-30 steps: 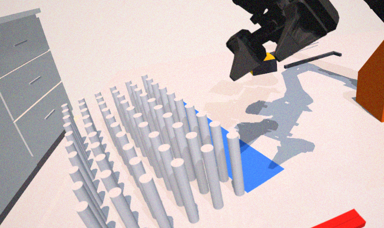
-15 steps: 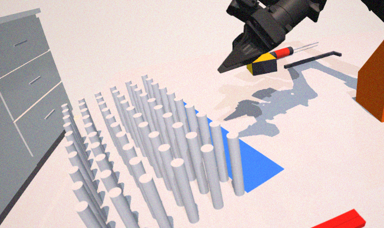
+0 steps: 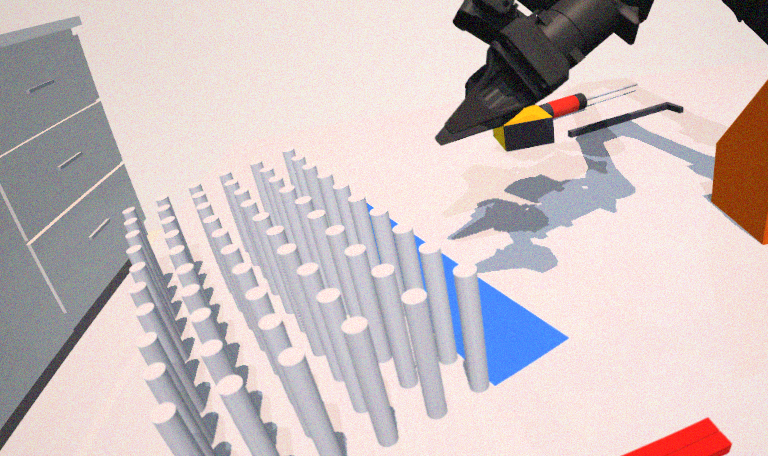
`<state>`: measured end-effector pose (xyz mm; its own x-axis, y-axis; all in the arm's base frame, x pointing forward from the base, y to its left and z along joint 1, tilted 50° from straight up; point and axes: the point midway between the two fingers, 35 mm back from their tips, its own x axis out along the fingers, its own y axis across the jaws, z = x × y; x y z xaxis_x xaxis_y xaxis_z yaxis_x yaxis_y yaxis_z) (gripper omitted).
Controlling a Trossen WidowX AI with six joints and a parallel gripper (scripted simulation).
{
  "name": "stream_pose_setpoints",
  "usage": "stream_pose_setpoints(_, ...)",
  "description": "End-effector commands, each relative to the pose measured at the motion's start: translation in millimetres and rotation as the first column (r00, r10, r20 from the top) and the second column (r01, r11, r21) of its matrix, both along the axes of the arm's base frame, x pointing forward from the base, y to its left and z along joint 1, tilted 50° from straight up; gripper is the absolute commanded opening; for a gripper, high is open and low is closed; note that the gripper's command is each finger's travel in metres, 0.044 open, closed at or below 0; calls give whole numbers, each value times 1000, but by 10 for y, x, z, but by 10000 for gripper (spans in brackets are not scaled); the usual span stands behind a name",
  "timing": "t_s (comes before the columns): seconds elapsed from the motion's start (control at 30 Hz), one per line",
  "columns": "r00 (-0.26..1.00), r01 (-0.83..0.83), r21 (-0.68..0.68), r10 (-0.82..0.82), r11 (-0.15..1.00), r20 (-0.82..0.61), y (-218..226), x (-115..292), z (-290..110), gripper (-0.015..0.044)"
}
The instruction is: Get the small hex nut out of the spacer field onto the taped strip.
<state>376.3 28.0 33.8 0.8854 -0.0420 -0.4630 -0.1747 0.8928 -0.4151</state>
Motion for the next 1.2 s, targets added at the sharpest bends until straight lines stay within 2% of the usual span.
stream_pose_setpoints(0.0, 1000, 6, 4, -6, 1000, 5, -6, 2, 13, 440)
stream_pose_setpoints(0.43, 1000, 2, 6, -2, 1000, -2, 19, 4, -4, 440)
stream_pose_setpoints(0.67, 957, -115, 81, 132, 990, -259, 928, -139, -685, 440)
stream_pose_setpoints(0.93, 807, -214, 67, 214, 975, -550, 1874, -818, -1524, 440)
stream_pose_setpoints(1.17, 661, -301, -59, 164, 952, -732, 2320, -1725, -2188, 440)
